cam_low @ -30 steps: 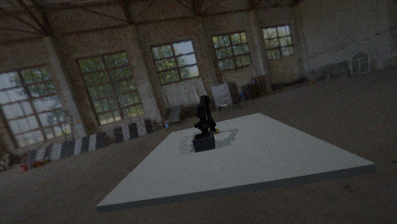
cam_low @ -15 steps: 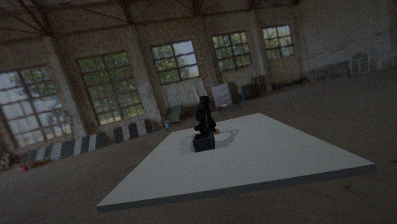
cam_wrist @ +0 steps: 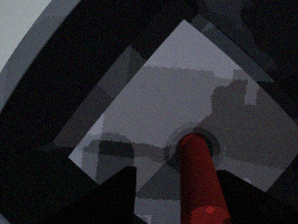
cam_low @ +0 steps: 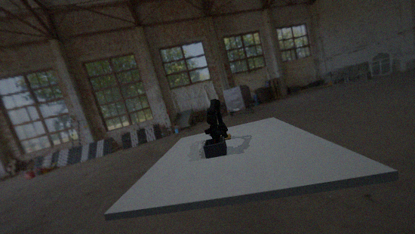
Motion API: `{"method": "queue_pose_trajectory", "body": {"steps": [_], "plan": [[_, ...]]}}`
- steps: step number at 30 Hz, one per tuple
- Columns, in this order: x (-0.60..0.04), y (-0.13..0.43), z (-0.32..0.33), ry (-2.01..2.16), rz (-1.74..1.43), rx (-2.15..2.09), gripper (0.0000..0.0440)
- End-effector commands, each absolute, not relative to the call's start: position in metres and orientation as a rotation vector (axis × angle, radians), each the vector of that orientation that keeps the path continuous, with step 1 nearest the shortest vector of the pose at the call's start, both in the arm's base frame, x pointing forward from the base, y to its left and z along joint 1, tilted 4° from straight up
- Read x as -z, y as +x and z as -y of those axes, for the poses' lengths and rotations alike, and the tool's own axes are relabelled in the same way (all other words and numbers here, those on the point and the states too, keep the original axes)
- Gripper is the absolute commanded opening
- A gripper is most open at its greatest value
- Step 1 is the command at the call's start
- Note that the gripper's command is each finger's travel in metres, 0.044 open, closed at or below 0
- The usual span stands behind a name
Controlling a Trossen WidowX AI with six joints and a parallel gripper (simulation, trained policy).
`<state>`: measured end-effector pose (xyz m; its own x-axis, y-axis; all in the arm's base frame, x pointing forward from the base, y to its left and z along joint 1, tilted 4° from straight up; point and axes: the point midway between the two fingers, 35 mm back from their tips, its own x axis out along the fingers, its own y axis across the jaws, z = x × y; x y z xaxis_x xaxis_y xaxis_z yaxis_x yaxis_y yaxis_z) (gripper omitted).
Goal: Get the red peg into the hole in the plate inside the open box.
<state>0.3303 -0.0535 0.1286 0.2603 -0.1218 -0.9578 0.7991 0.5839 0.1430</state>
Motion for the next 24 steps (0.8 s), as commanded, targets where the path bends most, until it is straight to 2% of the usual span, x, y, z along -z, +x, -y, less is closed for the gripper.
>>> {"method": "queue_pose_trajectory", "body": {"steps": [1, 24], "plan": [[-0.131, 0.331, 0.054, 0.688, -1.161, 0.695, 0.0158], [-0.133, 0.353, 0.080, 0.588, -1.227, 0.693, 0.0173]]}}
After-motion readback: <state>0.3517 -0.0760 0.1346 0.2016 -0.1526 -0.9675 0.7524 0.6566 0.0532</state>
